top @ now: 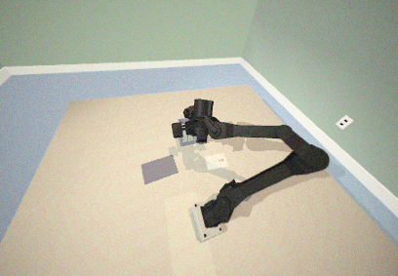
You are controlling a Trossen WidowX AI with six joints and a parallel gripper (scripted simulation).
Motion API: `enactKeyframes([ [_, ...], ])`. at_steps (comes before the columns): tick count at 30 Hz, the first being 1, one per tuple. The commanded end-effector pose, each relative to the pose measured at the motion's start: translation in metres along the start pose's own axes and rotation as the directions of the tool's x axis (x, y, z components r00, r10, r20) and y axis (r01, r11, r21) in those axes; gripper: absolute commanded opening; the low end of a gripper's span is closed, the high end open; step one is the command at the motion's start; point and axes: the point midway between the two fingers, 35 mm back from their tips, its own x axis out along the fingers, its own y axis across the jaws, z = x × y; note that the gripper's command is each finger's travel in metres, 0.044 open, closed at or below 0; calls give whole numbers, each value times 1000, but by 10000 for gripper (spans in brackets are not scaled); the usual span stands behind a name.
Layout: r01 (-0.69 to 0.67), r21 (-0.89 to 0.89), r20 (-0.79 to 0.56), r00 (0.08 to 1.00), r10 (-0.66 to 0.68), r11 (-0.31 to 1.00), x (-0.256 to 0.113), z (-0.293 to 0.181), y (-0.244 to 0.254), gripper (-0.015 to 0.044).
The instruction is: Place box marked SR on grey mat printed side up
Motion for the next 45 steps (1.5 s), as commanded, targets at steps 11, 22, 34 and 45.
enactKeyframes([
  [11, -2, -6, -7, 1000, 2, 1000, -5, -9, 1, 0],
  [22, -2, -6, -7, 1000, 2, 1000, -9, -13, 1, 0],
  [34, -3, -6, -7, 1000, 2, 1000, -13, -18, 1, 0],
  [45, -3, -7, -7, 1000, 3, 1000, -15, -23, 1, 0],
])
